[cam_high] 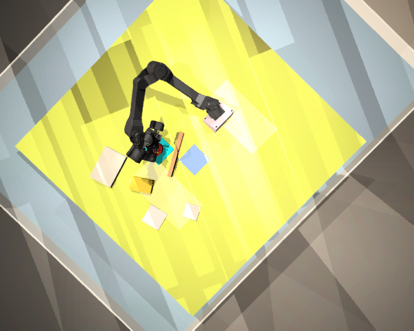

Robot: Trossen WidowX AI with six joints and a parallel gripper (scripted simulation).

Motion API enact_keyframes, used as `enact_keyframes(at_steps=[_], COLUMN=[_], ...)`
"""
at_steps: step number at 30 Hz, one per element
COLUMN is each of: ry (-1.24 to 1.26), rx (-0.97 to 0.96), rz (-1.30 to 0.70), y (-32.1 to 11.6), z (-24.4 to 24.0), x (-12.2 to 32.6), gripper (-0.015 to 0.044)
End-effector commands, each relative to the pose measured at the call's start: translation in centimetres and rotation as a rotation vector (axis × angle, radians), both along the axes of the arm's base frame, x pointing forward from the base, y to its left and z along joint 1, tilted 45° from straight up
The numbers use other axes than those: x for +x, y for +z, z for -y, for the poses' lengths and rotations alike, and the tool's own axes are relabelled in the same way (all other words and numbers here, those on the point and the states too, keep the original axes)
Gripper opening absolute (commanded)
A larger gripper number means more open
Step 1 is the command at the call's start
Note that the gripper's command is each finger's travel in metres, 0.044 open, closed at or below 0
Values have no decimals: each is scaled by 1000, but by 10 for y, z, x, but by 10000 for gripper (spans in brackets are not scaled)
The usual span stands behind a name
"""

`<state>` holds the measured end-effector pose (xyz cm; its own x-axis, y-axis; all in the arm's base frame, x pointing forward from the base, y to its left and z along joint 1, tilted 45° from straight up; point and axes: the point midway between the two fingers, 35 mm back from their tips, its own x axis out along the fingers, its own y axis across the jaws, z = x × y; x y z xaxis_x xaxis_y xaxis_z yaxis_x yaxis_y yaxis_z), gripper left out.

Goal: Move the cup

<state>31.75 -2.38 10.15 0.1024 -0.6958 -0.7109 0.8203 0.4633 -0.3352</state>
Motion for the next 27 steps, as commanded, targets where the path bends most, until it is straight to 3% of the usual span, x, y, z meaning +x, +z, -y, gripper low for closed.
enact_keyframes(at_steps=[1,27], ry=[6,-1], rx=[-3,-1], rz=[1,4], y=[-3,-19], z=[3,22], x=[1,2], gripper=[0,0])
